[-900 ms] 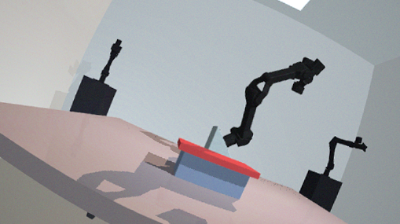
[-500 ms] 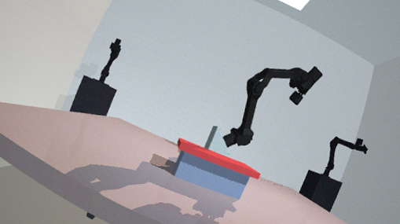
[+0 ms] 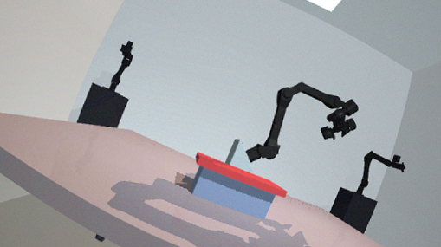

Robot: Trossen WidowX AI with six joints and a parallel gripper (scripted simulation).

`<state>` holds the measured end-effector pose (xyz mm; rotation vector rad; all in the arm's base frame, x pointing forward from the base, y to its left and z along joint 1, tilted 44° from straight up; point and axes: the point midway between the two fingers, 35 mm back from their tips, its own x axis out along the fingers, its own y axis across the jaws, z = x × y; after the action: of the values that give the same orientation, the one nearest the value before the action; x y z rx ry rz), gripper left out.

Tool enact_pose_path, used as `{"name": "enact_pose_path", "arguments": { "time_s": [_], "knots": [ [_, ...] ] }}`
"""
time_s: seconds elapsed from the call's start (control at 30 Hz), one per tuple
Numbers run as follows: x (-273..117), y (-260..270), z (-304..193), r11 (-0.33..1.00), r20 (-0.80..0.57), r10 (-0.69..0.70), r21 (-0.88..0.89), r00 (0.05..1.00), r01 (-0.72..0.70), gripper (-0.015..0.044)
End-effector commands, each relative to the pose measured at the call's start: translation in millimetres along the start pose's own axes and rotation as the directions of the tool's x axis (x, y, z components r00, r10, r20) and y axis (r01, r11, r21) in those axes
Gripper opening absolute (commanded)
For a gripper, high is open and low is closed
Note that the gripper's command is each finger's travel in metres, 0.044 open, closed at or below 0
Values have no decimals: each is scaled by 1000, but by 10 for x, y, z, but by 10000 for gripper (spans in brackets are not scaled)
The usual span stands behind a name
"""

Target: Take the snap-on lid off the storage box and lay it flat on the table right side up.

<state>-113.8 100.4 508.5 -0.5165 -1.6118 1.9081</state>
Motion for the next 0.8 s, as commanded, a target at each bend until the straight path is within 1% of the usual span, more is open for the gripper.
{"name": "enact_pose_path", "arguments": {
  "time_s": [0.0,0.07,0.13,0.2,0.3,0.4,0.47,0.5,0.6,0.73,0.77],
  "knots": [
    [202,110,-576,980,-149,38,200,988,-7,235],
    [239,161,-902,952,-232,52,304,971,22,235],
    [232,161,-980,943,-255,46,329,966,42,235],
    [211,193,-1250,907,-323,48,411,945,95,235],
    [114,301,-1758,814,-433,71,546,899,198,235],
    [-86,429,-2242,691,-533,94,643,841,331,235],
    [-143,456,-2341,664,-556,97,654,826,362,235],
    [-222,492,-2461,630,-583,102,665,806,401,235],
    [-556,638,-2863,492,-676,121,677,727,548,235],
    [-1106,869,-3293,283,-779,147,624,610,729,235],
    [-1129,881,-3308,272,-782,148,621,605,735,235]
  ]
}}
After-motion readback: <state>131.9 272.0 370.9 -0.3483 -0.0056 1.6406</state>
